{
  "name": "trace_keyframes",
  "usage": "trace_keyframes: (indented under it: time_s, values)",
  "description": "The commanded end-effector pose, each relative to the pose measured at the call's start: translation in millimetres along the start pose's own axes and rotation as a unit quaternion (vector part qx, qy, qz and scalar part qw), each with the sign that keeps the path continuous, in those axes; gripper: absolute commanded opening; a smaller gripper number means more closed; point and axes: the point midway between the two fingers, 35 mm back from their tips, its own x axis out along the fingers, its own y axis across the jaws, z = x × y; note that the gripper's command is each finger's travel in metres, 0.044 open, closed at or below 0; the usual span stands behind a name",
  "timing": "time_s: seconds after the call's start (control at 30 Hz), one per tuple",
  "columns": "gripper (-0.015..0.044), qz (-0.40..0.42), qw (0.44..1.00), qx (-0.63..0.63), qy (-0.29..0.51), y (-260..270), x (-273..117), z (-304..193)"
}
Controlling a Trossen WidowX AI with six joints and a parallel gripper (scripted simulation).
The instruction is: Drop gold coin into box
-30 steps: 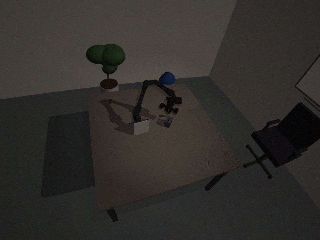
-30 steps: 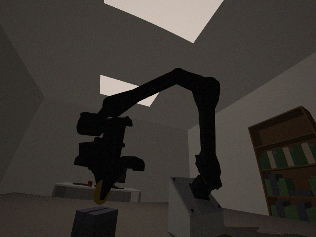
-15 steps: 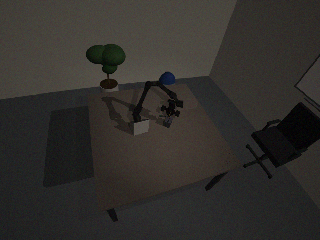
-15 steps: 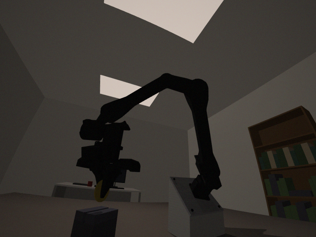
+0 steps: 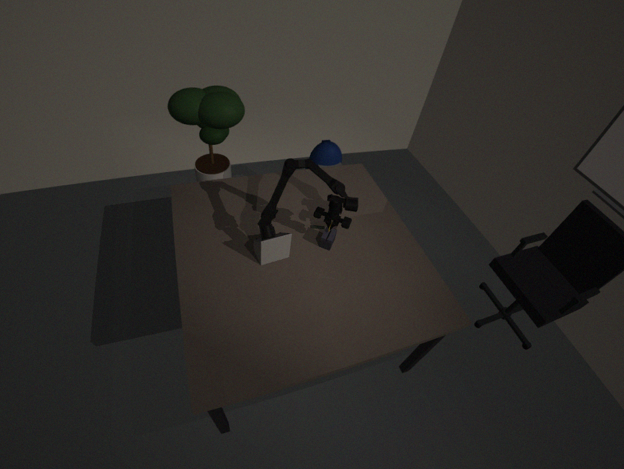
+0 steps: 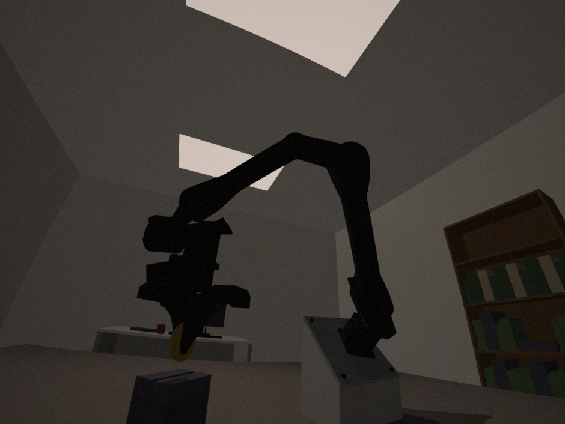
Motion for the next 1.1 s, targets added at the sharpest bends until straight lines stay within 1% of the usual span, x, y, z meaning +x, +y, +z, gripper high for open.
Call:
trace_keyframes:
  time_s: [0.0, 1.07]
  values:
    - [0.0000, -0.001, 1.000, 0.001, -0.001, -0.1, -0.9, 0.4]
    - [0.0000, 0.000, 1.000, 0.000, -0.002, -3.6, 3.7, -3.3]
